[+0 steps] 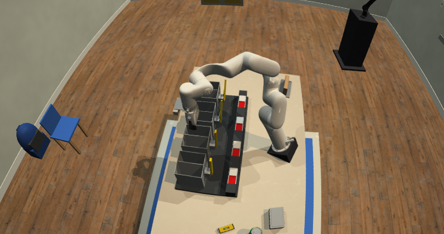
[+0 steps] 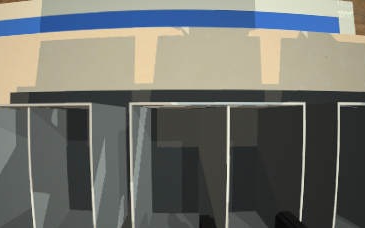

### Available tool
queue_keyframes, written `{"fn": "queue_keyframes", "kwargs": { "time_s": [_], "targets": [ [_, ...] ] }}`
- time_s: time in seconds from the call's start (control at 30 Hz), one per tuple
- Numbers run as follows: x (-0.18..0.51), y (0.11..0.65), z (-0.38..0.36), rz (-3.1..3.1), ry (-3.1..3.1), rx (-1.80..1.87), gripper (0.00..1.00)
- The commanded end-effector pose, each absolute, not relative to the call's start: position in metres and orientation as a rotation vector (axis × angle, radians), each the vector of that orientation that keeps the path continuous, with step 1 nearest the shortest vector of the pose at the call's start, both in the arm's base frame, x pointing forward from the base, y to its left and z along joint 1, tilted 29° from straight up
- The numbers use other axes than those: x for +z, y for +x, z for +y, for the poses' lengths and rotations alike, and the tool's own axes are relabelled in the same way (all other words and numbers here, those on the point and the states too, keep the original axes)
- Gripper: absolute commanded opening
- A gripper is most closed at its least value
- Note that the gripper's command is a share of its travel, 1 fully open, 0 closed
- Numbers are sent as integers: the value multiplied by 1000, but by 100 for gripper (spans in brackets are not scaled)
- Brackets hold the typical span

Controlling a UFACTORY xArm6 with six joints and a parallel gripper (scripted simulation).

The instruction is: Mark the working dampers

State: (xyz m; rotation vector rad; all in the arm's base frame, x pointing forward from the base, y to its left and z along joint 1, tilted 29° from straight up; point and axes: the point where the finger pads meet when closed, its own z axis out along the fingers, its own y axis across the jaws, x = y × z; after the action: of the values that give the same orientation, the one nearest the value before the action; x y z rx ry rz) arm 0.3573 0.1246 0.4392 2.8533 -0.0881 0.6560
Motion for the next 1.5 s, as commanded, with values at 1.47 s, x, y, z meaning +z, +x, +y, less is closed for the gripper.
{"fn": "queue_keyframes", "kwargs": {
  "time_s": [1.47],
  "targets": [
    [376,263,103,-54,2959,686,39]
  ]
}}
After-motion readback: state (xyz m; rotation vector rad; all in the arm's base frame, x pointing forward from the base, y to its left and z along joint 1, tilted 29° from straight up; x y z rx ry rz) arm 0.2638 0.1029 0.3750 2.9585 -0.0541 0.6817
